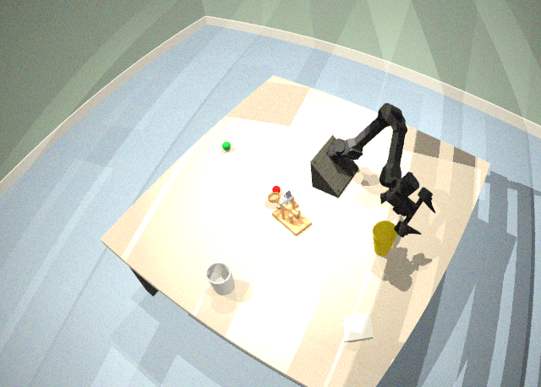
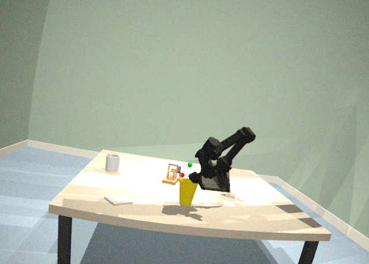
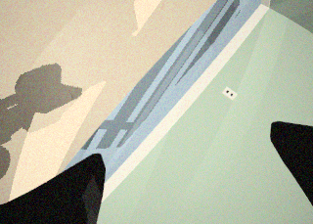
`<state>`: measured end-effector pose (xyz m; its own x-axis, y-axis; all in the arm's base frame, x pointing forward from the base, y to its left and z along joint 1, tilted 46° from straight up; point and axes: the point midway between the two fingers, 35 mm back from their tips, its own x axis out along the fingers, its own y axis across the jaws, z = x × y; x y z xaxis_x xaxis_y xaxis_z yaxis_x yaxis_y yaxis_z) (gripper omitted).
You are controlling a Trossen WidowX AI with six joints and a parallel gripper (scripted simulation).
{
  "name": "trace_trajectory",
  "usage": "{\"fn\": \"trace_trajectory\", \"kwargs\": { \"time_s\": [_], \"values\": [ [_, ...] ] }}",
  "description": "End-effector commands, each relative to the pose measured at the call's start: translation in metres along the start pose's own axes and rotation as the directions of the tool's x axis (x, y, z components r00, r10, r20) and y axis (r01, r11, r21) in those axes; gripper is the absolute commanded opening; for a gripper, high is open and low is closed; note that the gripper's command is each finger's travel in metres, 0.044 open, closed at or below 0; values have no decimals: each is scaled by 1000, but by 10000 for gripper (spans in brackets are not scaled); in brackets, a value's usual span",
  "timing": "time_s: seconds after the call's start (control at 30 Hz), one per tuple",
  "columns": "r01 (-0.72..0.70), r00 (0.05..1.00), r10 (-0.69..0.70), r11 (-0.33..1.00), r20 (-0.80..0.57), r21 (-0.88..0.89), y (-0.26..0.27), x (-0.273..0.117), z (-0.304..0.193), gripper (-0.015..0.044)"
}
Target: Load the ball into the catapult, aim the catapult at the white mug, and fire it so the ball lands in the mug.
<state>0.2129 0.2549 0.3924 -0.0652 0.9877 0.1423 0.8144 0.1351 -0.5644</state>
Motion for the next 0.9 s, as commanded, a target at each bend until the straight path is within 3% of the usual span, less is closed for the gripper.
{"fn": "trace_trajectory", "kwargs": {
  "time_s": [0.0, 0.53, 0.87],
  "values": [
    [-71, 997, 73, 995, -36, 70, 20, -10, -8, 440],
    [-312, 923, 372, 876, -102, 369, 111, -65, -23, 440],
    [-423, 813, 574, 702, -103, 573, 169, -116, -13, 440]
  ]
}}
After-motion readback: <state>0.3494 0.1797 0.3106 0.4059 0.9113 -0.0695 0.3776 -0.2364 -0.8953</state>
